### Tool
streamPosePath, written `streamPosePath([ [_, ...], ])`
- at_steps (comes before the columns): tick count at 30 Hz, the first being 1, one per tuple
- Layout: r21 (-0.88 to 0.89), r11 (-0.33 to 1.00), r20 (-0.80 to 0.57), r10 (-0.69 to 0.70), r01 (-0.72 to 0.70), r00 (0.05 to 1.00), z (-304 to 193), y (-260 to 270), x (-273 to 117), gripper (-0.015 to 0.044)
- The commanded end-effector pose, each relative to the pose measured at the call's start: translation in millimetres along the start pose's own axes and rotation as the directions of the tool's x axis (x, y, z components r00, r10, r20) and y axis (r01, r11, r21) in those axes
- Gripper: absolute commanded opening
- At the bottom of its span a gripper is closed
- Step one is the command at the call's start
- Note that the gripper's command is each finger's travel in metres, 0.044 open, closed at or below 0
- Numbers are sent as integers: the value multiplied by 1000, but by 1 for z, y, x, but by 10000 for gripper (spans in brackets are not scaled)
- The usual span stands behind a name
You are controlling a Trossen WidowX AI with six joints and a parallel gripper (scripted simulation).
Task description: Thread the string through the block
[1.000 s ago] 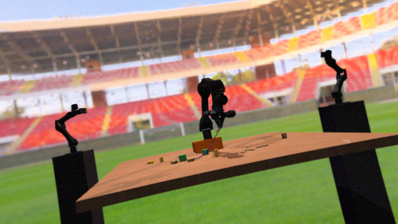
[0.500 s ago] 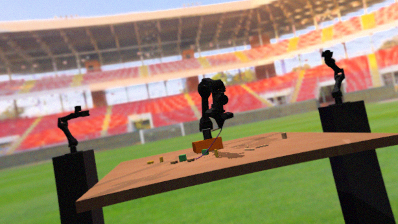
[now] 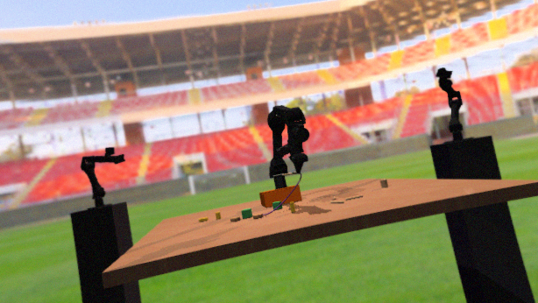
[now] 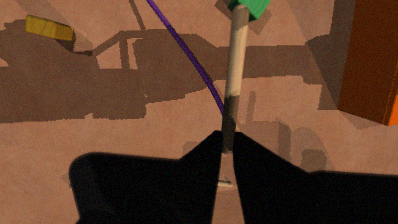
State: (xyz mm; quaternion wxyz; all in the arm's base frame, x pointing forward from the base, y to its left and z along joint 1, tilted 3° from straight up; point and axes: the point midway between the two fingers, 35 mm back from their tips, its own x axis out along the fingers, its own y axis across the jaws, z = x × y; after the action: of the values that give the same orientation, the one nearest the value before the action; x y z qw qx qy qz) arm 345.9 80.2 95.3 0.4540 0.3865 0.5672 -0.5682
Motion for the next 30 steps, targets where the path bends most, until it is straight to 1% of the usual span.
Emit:
streamPosePath([
  [1,122,993,7,-1,0,1000,0,0,0,0],
  [8,356,935,12,0,-5,1000,0,1,0,0],
  [15,569,822,16,2,-11,1000,-1,1,0,0],
  [22,749,663,21,3,-17,1000,-1,2,-1,0],
  [30,901,434,25,5,-25,1000,-2,3,-1,0],
])
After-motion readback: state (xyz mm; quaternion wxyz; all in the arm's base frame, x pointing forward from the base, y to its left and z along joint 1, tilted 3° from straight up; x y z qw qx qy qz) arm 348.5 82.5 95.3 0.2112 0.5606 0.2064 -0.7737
